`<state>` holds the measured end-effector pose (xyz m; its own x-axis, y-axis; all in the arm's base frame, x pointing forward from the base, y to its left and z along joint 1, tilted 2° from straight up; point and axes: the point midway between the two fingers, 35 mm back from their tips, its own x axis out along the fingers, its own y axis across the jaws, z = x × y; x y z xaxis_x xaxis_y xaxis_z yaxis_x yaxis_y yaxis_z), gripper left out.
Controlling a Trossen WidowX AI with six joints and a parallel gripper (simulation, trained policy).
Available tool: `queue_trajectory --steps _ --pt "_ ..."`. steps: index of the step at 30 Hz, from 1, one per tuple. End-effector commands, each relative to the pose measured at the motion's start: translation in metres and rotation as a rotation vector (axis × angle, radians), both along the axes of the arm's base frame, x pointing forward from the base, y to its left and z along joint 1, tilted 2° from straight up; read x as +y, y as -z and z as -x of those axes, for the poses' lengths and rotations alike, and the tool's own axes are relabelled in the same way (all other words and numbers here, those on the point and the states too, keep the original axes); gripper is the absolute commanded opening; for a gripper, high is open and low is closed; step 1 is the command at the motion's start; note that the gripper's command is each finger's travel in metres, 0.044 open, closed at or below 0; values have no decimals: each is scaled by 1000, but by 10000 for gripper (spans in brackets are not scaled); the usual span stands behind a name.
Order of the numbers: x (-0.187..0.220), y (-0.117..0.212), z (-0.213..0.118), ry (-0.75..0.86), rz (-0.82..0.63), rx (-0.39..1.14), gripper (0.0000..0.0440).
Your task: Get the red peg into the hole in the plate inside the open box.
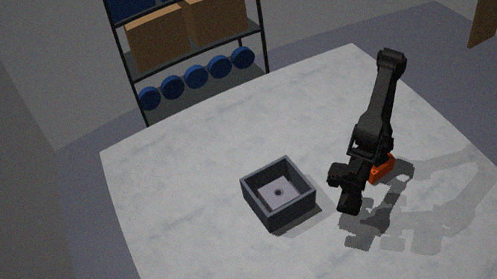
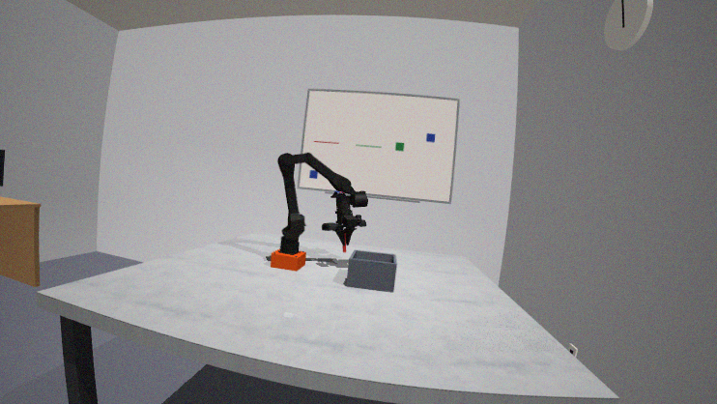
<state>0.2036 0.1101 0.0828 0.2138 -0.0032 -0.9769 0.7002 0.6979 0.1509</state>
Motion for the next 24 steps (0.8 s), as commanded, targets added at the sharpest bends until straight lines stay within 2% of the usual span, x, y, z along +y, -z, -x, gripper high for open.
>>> queue_trajectory --steps 1,9,24 --pt "-5 -18 -10 -4 12 -39 0" --pt "-26 -47 -36 26 40 -97 0" --pt "-79 -62 -77 155 71 -140 0"
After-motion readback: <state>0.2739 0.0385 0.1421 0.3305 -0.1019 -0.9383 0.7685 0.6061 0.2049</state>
